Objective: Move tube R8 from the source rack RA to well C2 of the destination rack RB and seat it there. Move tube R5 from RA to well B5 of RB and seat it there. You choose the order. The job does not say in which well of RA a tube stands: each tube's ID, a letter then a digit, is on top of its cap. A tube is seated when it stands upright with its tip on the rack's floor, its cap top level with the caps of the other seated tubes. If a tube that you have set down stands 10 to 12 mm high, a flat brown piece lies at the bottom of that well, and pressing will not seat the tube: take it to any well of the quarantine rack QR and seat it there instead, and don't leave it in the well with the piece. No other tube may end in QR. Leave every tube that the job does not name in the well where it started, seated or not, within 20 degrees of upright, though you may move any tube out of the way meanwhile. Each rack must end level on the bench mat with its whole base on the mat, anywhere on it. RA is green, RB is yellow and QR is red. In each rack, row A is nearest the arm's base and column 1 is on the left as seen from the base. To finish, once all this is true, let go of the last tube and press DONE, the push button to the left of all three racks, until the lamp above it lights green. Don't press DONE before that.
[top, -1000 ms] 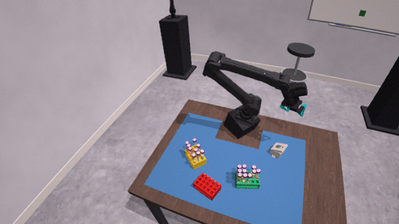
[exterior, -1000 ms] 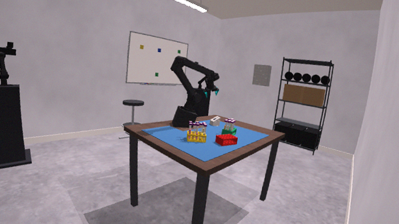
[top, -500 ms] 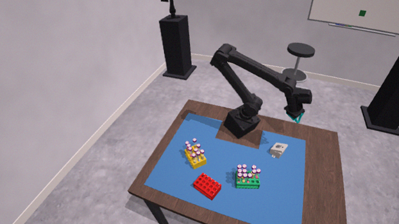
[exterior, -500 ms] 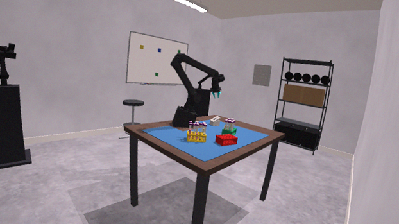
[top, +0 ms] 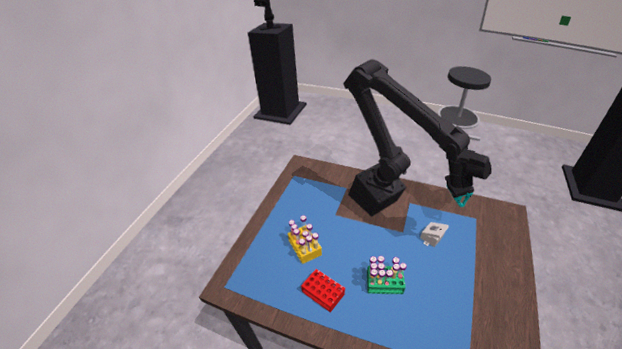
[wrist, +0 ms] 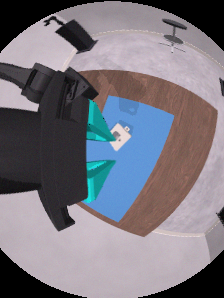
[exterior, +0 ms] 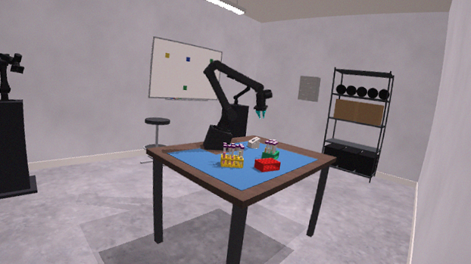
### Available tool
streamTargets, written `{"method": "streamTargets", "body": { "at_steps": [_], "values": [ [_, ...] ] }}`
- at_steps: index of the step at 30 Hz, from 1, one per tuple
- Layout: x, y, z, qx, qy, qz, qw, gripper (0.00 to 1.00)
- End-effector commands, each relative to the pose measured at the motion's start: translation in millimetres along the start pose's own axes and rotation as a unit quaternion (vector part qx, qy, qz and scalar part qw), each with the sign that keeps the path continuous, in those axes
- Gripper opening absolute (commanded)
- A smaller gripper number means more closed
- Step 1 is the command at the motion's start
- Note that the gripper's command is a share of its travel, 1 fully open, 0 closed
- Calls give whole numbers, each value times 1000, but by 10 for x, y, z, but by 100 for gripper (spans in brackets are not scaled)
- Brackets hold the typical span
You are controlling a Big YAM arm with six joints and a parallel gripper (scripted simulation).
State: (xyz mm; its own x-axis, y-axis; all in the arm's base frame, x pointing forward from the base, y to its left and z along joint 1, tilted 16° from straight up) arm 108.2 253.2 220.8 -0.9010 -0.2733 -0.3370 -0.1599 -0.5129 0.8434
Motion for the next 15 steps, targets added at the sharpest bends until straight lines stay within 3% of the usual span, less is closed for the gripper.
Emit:
{"method": "streamTargets", "body": {
  "at_steps": [1,6,7,8,11,12,14,15],
  "values": [
    [-272,130,88,-3,-51,-16,999,30],
    [-364,73,-30,14,-92,-16,996,30],
    [-328,-3,-135,28,-109,-9,994,30],
    [-476,96,-61,21,-123,-22,992,30],
    [-640,79,-126,19,-147,-34,988,30],
    [-679,73,-162,20,-147,-35,988,30],
    [-659,22,-305,42,-181,-23,982,30],
    [-725,43,-317,45,-196,-28,979,30]
  ]
}}
Point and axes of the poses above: the point where the finger pads meet when closed, its own y axis back along the fingers, its own x axis across the jaws, z = x × y, the point moved 3 cm from there along y, back along the fingers, and after that the axes turned 3 degrees about -y, right-handed, at the moved point
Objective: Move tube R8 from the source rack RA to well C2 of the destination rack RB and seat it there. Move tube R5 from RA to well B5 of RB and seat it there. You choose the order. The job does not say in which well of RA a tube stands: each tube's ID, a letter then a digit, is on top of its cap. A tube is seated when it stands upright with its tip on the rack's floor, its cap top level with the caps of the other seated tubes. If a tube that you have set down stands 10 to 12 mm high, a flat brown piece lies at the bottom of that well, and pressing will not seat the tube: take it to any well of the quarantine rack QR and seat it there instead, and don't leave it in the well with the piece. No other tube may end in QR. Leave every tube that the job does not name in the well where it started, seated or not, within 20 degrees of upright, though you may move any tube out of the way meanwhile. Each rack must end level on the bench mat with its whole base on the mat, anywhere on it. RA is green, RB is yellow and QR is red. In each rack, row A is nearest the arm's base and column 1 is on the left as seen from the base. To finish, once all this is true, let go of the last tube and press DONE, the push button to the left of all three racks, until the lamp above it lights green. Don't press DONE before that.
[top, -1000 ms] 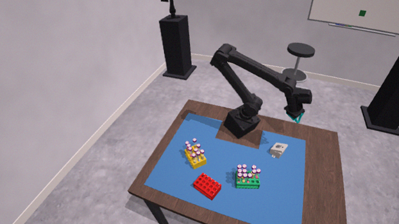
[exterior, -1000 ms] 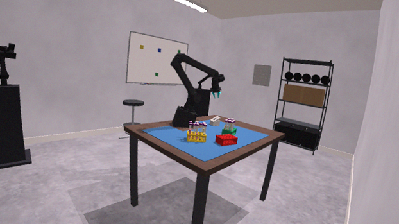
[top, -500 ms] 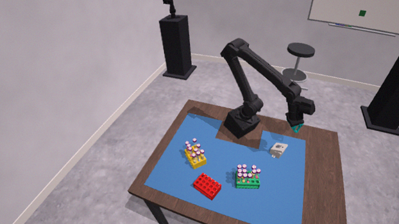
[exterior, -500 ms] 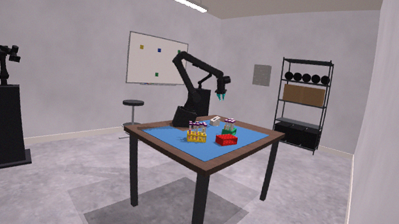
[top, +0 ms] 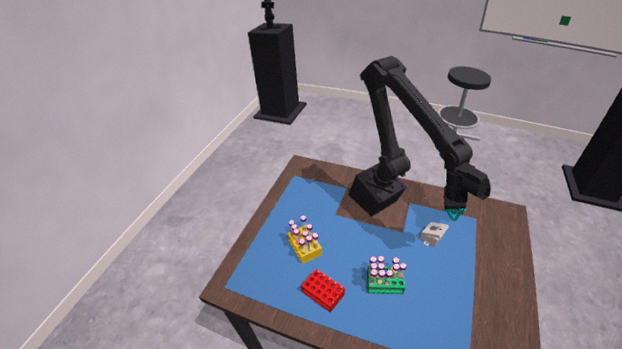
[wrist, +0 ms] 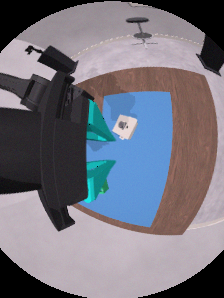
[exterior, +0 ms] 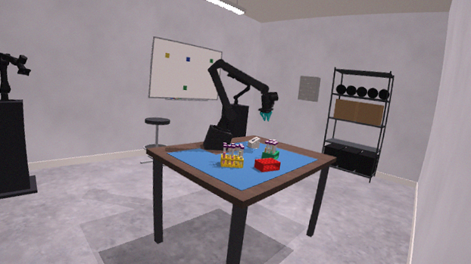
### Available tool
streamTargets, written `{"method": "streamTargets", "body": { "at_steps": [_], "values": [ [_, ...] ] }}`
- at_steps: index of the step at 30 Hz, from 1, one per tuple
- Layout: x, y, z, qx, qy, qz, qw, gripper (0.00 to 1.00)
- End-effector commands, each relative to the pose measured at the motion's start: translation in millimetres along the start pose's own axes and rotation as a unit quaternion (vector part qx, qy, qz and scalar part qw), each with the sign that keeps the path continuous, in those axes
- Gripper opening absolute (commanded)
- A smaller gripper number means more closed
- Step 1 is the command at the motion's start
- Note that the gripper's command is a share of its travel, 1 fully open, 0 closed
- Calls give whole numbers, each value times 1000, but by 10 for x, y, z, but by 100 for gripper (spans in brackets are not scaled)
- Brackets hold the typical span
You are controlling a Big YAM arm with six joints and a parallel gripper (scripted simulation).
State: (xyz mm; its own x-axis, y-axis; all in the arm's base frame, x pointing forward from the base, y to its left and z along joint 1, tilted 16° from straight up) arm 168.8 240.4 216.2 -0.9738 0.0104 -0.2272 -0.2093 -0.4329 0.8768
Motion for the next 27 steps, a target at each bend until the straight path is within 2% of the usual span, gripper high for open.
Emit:
{"method": "streamTargets", "body": {
  "at_steps": [1,2,5,8,9,11,12,13,15,17,20,23,25,26,27],
  "values": [
    [-264,124,105,-4,-52,-14,999,30],
    [-297,65,56,-5,-51,-15,999,30],
    [-443,96,3,9,-99,-19,995,30],
    [-490,89,-19,10,-110,-20,994,30],
    [-371,-90,-243,36,-130,-4,991,30],
    [-614,73,-110,23,-158,-24,987,30],
    [-655,68,-138,25,-169,-25,985,30],
    [-739,64,-134,16,-167,-33,985,30],
    [-794,21,-232,21,-157,-30,987,30],
    [-848,34,-312,34,-201,-27,979,30],
    [-967,-4,-422,37,-227,-32,973,30],
    [-1092,46,-507,48,-275,-36,960,30],
    [-1092,46,-507,48,-275,-36,960,30],
    [-967,-97,-688,67,-291,-21,954,30],
    [-1111,7,-627,58,-304,-33,950,30]
  ]
}}
Point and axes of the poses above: the point where the finger pads meet when closed, its own y axis back along the fingers, its own x axis across the jaws, z = x × y, the point moved 3 cm from there along y, back along the fingers, and after that the axes turned 3 degrees about -y, right-handed, at the moved point
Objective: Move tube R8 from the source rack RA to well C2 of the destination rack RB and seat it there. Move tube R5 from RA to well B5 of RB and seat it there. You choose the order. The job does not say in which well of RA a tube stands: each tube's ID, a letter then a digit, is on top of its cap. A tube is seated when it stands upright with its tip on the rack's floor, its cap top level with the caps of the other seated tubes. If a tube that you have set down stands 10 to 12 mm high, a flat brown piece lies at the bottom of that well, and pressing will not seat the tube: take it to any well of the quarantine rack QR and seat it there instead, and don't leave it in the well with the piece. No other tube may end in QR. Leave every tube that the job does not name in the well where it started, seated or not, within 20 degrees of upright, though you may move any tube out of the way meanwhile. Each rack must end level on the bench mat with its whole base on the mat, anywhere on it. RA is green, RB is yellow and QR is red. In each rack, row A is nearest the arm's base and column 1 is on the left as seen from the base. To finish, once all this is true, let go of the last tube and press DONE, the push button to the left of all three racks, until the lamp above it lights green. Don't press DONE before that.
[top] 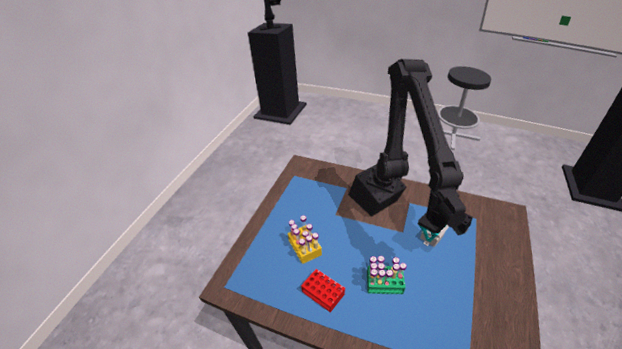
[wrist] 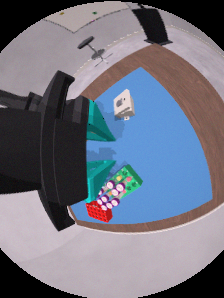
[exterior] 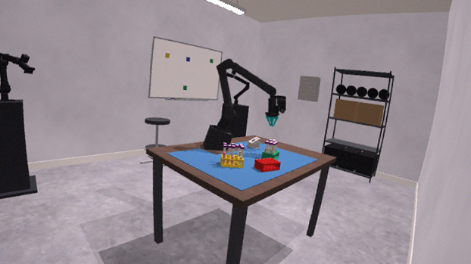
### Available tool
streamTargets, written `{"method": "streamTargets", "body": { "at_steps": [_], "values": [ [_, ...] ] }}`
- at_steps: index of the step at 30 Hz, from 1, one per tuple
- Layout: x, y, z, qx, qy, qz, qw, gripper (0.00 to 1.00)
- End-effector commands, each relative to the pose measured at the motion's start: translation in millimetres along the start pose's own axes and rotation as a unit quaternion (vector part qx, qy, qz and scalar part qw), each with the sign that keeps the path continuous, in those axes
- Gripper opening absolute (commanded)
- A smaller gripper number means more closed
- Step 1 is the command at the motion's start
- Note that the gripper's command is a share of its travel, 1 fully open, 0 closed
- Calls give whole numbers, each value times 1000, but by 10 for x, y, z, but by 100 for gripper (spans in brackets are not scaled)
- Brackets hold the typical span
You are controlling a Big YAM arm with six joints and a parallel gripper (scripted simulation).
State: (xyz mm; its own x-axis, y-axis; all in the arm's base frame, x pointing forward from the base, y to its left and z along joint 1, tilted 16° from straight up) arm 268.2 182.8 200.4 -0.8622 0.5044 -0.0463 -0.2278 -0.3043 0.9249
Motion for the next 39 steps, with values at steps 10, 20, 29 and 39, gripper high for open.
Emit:
{"method": "streamTargets", "body": {
  "at_steps": [10,20,29,39],
  "values": [
    [-650,161,12,0,-130,-17,991,30],
    [-1048,172,-151,4,-202,-27,979,30],
    [-1416,191,-437,21,-312,-29,949,30],
    [-1766,213,-691,21,-381,-38,923,30]
  ]
}}
Point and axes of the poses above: the point where the finger pads meet when closed, its own y axis back along the fingers, its own x axis across the jaws, z = x × y, the point moved 3 cm from there along y, back along the fingers, and after that the axes turned 3 degrees about -y, right-handed, at the moved point
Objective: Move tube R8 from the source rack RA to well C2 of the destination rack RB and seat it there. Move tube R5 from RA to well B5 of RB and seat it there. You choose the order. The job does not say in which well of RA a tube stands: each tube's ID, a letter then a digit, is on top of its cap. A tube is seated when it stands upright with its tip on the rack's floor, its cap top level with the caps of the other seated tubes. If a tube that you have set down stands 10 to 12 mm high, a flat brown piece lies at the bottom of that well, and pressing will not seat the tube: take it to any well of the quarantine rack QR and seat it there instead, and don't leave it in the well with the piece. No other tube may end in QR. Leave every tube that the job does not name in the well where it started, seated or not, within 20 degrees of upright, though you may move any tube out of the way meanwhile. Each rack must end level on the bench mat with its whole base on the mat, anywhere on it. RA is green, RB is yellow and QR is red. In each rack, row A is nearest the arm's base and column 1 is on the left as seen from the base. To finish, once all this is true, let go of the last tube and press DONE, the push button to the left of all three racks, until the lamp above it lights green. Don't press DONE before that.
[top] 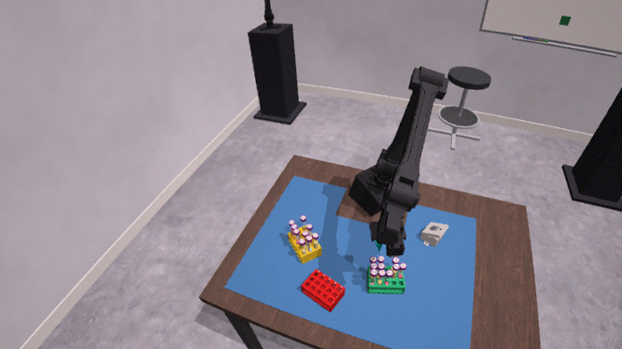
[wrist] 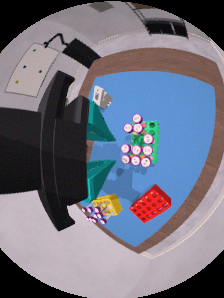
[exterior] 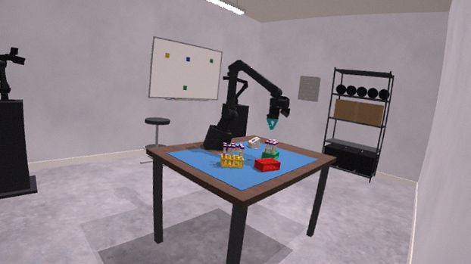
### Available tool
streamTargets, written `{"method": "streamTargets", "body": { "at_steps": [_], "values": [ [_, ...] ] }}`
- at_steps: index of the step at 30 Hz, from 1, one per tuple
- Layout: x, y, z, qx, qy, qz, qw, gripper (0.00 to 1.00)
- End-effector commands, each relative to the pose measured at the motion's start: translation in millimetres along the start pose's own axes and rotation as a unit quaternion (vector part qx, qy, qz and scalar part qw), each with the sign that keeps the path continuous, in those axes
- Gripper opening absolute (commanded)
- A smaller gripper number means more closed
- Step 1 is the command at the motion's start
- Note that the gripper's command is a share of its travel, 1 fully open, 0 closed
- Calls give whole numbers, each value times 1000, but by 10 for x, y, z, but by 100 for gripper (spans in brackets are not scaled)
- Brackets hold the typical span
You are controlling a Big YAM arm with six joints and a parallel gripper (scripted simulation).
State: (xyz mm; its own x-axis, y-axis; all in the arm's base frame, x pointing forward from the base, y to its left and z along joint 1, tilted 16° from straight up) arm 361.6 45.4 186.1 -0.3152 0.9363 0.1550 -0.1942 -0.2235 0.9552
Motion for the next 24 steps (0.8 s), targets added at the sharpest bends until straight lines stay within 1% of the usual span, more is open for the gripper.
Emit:
{"method": "streamTargets", "body": {
  "at_steps": [1,2,3,4,6,8,10,11,12,13,14,15,17,19,20,21,23,24],
  "values": [
    [-224,70,133,-14,-13,-5,1000,30],
    [-273,54,112,-11,-14,-4,1000,30],
    [-326,115,159,-14,-32,-5,999,30],
    [-379,137,172,-14,-57,-6,998,30],
    [-486,136,167,-13,-87,-7,996,30],
    [-599,136,177,-17,-86,-9,996,30],
    [-599,136,177,-17,-86,-9,996,30],
    [-602,-43,-62,12,-110,0,994,30],
    [-648,-42,-79,15,-127,0,992,30],
    [-729,68,49,0,-139,-5,990,30],
    [-798,134,118,-8,-150,-7,989,30],
    [-862,134,134,-15,-149,-10,989,30],
    [-970,134,122,-16,-141,-11,990,30],
    [-1034,55,-20,2,-185,-5,983,30],
    [-1087,75,-18,2,-202,-5,979,30],
    [-1158,133,35,-6,-213,-8,977,30],
    [-1274,134,30,-11,-211,-10,977,30],
    [-1306,72,-11,-10,-228,-10,974,30]
  ]
}}
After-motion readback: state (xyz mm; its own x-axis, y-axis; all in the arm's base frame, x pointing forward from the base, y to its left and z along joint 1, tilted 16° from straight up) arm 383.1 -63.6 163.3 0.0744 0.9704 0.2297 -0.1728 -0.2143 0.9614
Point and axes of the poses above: the point where the finger pads meet when closed, its own y axis back along the fingers, its own x axis across the jaws, z = x × y, the point moved 3 cm from there along y, back along the fingers, and after that the axes turned 3 degrees about -y, right-handed, at the moved point
